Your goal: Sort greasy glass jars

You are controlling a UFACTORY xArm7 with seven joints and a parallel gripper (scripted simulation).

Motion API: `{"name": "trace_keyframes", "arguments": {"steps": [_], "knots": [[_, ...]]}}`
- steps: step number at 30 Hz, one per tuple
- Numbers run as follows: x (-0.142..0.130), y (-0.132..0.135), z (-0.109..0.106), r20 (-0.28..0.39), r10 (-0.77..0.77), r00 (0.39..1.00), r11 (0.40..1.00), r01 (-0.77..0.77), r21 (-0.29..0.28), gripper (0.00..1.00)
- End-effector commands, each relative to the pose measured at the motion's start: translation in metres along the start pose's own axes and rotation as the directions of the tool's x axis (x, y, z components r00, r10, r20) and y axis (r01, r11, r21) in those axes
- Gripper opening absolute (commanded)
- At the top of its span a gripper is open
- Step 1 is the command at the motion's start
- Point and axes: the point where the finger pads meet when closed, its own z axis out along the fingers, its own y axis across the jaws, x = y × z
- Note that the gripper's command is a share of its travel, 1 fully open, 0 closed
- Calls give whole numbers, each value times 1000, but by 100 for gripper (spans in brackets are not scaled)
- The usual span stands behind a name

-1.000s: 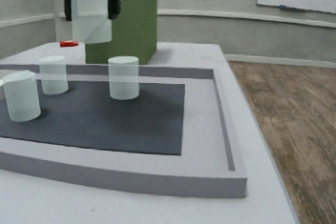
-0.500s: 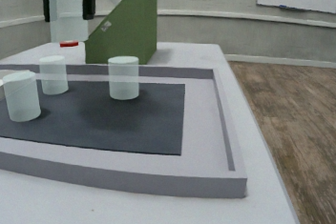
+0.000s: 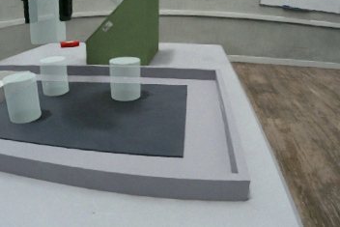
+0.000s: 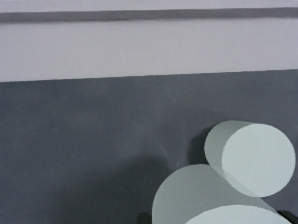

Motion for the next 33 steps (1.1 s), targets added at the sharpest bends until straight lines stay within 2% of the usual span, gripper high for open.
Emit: {"name": "trace_keyframes", "arguments": {"steps": [1,30,33], "knots": [[0,8,-3,-6,-2,1000,1000,2,3,0],[-13,97,-3,-6,-2,1000,1000,2,3,0],[-13,101,-3,-6,-2,1000,1000,2,3,0]]}}
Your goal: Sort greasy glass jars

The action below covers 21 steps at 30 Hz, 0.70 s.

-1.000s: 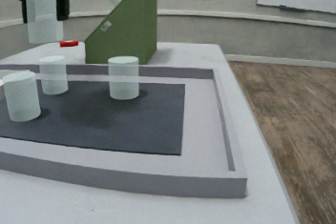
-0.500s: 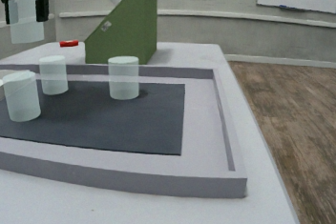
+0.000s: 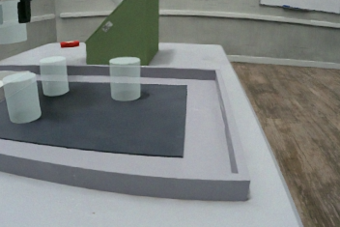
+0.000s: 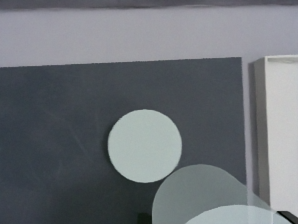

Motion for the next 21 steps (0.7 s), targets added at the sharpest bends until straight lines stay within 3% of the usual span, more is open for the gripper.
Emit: {"name": "trace_keyframes", "arguments": {"steps": [1,21], "knots": [[0,6,-3,-6,-3,1000,1000,3,3,0],[-8,66,-3,-6,-3,1000,1000,3,3,0]]}}
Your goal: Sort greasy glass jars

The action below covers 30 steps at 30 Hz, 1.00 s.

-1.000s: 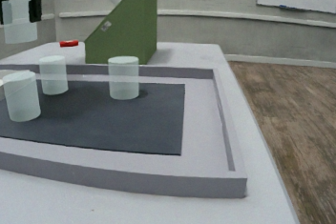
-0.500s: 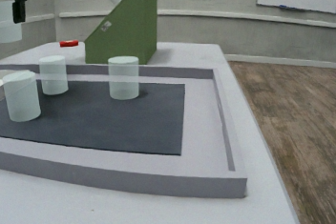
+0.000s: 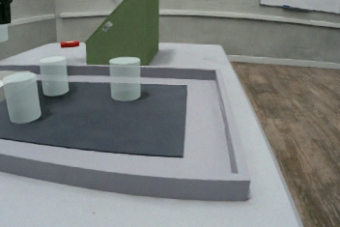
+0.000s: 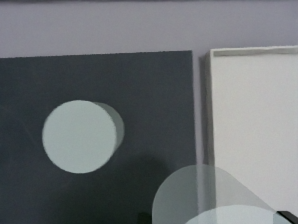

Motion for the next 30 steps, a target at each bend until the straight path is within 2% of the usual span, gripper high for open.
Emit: {"name": "trace_keyframes", "arguments": {"steps": [1,30], "knots": [[0,12,-2,-6,1,1000,1000,-1,1,0],[-12,95,-2,-6,1,1000,1000,-1,1,0]]}}
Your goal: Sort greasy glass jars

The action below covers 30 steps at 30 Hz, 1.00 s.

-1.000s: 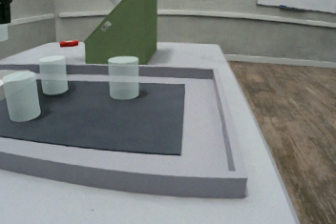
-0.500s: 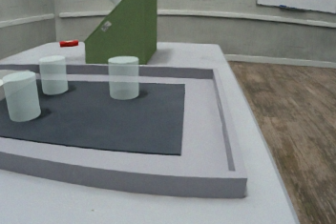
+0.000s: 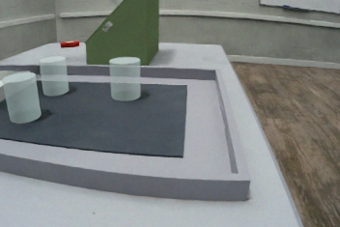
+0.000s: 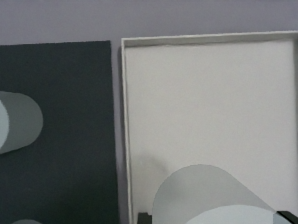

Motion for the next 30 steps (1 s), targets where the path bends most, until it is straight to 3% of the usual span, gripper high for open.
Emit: {"name": "trace_keyframes", "arguments": {"steps": [1,12,17,30], "knots": [[1,7,-3,-6,-3,1000,1000,3,1,0],[-4,43,-2,-6,-3,1000,1000,3,1,0],[-4,43,-2,-6,-3,1000,1000,3,1,0],[-4,43,32,-6,-3,1000,1000,3,1,0]]}}
